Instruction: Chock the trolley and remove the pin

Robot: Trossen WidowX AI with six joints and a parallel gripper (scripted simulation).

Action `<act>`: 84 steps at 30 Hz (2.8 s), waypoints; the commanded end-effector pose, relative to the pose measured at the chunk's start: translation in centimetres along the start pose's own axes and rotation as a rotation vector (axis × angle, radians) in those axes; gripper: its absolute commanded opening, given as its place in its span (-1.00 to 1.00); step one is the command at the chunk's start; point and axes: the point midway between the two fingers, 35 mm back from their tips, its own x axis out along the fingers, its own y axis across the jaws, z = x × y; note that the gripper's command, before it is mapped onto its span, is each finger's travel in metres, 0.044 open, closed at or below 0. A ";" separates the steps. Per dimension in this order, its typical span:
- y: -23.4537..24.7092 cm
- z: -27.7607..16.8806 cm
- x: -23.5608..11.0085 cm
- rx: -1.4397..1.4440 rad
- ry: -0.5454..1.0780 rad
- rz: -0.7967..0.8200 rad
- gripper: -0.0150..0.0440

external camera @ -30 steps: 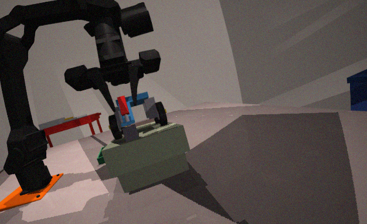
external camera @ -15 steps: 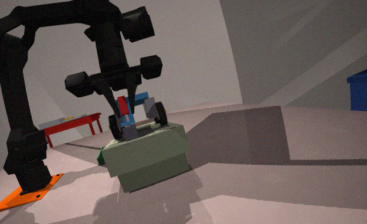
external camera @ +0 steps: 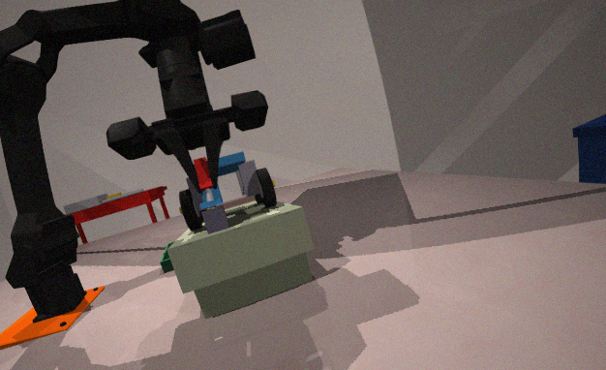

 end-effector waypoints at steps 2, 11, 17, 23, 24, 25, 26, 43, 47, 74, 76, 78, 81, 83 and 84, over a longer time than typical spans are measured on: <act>0.0 -0.1 -0.4 -0.001 -0.001 -0.001 -0.49; 0.1 -0.2 -1.2 -0.001 -0.002 -0.001 -0.49; 0.1 -0.2 -1.8 -0.001 -0.002 -0.001 -0.49; 0.1 -0.2 -2.3 -0.001 -0.002 -0.001 -0.49; 0.1 -0.2 -2.4 -0.001 -0.002 -0.001 -0.49; 0.1 -0.2 -2.5 -0.001 -0.002 -0.001 -0.49; 0.1 -0.2 -2.5 -0.001 -0.002 -0.001 -0.49; 0.1 -0.6 -3.8 -0.001 -0.002 -0.001 -0.49; 0.0 -0.7 -4.0 -0.001 -0.002 -0.001 -0.49; 2.2 -3.7 -3.7 -0.002 0.000 0.000 -0.49; 2.9 -3.7 -3.7 -0.002 0.000 0.001 -0.49; 3.6 -3.7 -3.6 -0.002 0.000 0.001 -0.49; 4.6 -3.7 -3.6 -0.002 0.000 0.002 -0.49; 5.3 -3.7 -3.6 -0.002 0.000 0.003 -0.49; 5.7 -3.7 -3.6 -0.002 0.000 0.003 -0.49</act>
